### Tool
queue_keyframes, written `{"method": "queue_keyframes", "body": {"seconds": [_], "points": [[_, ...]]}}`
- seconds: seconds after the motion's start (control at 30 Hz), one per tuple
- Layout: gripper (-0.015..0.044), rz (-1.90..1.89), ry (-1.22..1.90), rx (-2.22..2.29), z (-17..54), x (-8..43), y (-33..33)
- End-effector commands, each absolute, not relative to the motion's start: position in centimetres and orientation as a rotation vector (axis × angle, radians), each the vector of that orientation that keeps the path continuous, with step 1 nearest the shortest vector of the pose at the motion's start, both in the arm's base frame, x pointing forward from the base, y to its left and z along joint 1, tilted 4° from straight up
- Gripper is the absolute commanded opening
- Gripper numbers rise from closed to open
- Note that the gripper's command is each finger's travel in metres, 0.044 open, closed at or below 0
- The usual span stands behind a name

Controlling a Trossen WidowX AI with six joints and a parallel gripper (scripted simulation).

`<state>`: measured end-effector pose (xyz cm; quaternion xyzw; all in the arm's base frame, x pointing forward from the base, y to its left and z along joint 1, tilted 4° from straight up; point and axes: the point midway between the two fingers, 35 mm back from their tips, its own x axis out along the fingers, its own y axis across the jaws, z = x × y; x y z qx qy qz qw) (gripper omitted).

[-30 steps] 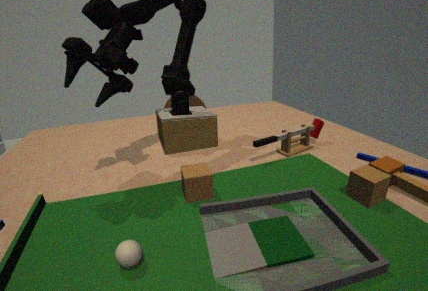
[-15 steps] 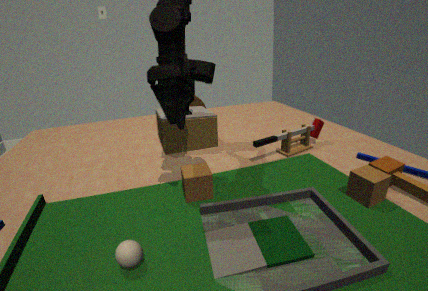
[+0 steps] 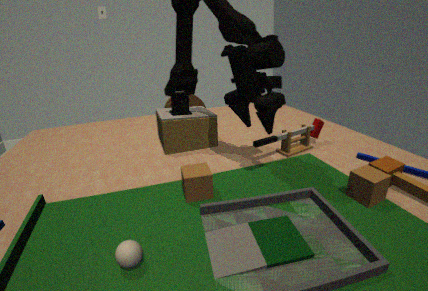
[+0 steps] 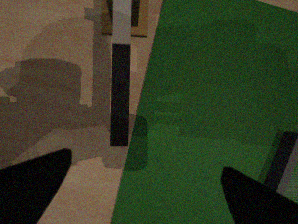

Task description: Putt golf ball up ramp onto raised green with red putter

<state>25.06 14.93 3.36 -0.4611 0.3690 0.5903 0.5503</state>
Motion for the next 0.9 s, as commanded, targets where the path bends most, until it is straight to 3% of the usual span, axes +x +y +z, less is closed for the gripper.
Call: {"method": "queue_keyframes", "body": {"seconds": [0.0,0.87], "points": [[0.044,1.531,0.884,-1.085,2.5,22.3,18.3],[0.044,1.531,0.884,-1.085,-2.1,22.5,18.9]]}}
